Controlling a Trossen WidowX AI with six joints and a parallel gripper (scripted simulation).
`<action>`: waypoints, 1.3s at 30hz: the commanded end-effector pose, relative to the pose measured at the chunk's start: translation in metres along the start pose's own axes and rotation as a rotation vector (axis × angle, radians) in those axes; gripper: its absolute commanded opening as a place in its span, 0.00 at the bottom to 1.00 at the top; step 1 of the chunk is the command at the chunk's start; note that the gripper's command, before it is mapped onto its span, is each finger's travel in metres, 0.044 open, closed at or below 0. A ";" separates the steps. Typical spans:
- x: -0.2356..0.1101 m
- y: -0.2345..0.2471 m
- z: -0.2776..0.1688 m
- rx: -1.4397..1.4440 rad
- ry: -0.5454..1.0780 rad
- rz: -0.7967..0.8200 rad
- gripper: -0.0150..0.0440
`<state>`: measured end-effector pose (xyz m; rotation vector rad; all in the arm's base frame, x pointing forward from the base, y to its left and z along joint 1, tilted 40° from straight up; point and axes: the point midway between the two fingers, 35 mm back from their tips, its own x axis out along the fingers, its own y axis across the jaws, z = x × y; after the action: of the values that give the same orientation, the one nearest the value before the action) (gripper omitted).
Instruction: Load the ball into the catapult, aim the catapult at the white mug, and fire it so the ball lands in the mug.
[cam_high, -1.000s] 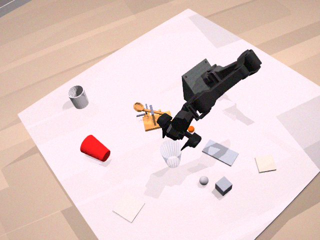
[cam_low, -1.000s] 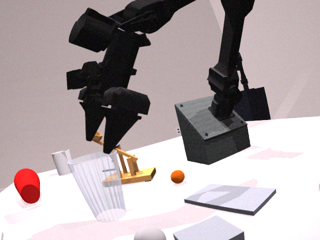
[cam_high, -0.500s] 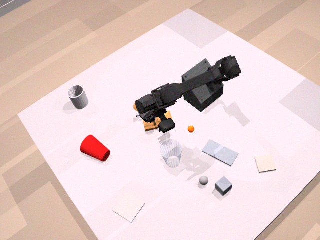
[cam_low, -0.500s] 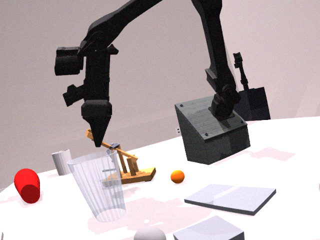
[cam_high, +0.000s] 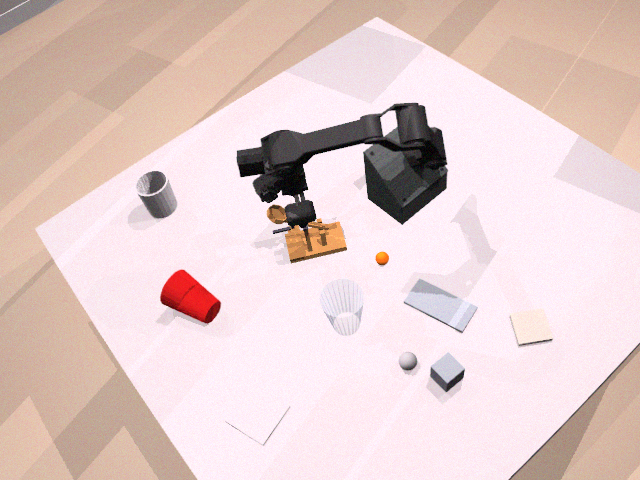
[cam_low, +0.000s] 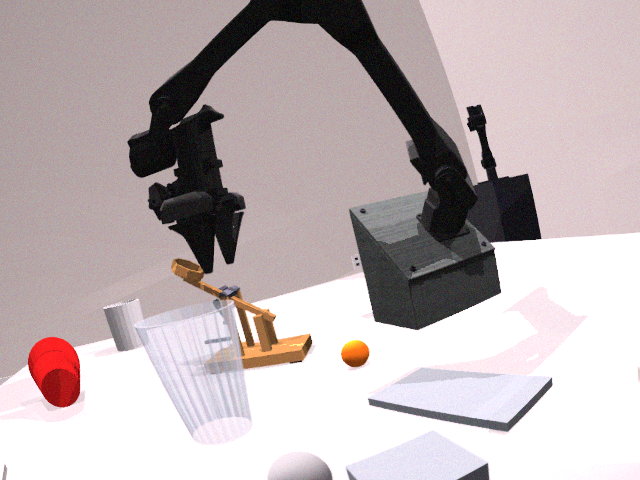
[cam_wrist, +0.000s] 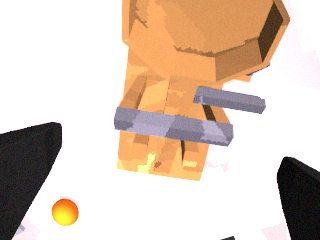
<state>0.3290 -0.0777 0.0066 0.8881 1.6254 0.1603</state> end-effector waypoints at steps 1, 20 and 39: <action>-0.001 -0.002 0.001 0.012 0.013 0.018 0.96; -0.001 -0.002 0.001 0.012 0.013 0.018 0.25; 0.013 -0.002 0.012 0.011 0.012 0.018 0.25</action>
<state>0.3350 -0.0775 -0.0040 0.9085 1.6311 0.1679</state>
